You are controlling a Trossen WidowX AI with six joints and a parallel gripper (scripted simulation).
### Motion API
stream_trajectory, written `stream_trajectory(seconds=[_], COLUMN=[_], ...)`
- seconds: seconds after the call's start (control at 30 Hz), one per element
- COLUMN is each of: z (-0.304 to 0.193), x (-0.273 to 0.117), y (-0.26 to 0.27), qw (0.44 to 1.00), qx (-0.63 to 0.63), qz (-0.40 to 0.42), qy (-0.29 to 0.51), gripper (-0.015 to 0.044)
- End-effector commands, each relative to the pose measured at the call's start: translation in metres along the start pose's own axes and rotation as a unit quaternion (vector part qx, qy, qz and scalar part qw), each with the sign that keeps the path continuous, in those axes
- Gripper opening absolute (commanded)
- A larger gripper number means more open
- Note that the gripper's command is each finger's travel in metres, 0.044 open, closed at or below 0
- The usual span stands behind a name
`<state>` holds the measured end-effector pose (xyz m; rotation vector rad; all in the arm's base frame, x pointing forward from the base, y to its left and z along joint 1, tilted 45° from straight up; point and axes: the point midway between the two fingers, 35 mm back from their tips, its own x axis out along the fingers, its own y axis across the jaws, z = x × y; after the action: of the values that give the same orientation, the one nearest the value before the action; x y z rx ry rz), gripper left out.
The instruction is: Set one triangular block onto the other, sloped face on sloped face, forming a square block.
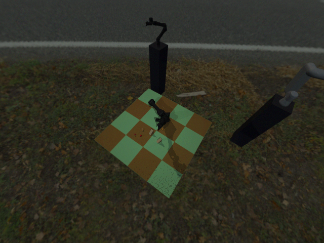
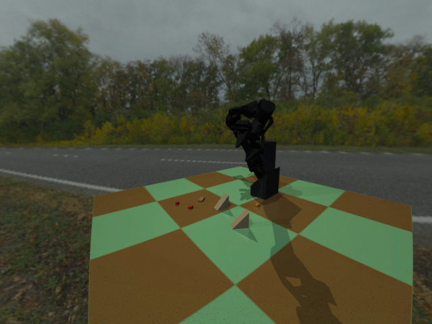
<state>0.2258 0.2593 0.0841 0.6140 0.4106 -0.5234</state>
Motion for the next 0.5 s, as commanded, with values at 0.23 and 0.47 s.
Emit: stream_trajectory(seconds=[0.23, 0.47], z=[-0.072, -0.095], x=[0.092, 0.135], y=[-0.074, -0.133], qw=[0.939, 0.863], qx=[-0.314, -0.463], qz=[-0.106, -0.164], qy=[-0.092, -0.115], gripper=[0.044, 0.044])
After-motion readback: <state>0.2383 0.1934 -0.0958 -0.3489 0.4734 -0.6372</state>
